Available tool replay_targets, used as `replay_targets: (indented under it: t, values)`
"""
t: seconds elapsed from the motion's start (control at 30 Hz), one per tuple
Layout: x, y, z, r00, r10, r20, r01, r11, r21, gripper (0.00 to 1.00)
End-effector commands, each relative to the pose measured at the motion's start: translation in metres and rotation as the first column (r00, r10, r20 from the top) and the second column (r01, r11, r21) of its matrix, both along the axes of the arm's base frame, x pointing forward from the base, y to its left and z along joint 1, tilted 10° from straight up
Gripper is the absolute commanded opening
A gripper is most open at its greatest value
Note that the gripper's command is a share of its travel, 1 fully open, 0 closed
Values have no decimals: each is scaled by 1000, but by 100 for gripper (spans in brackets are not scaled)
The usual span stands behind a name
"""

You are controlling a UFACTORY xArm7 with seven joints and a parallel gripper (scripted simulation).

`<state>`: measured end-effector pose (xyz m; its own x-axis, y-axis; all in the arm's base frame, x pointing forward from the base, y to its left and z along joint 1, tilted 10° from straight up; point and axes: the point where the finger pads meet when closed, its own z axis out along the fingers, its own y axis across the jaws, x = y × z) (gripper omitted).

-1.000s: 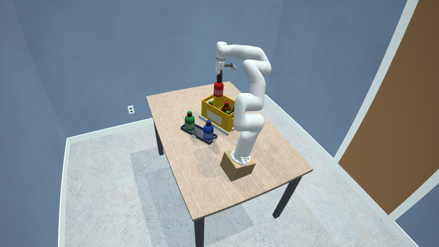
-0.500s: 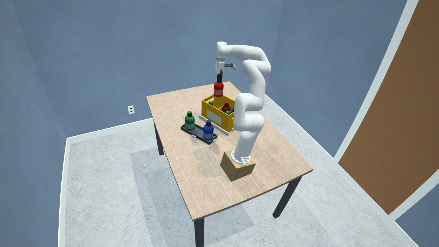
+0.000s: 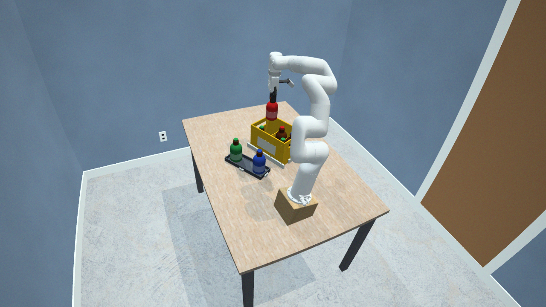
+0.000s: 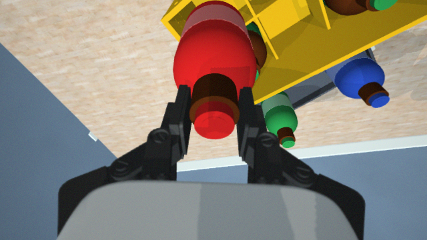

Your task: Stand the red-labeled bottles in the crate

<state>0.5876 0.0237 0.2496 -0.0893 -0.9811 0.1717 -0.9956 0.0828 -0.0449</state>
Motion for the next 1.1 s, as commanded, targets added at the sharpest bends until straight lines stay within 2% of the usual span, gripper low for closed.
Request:
replay_targets:
  t: [0.0, 1.07]
  values:
    - [1, 1, 2, 1000, 1, 6, -1, 1000, 1, 0]
    - [2, -4, -23, 1000, 1, 6, -1, 1000, 1, 0]
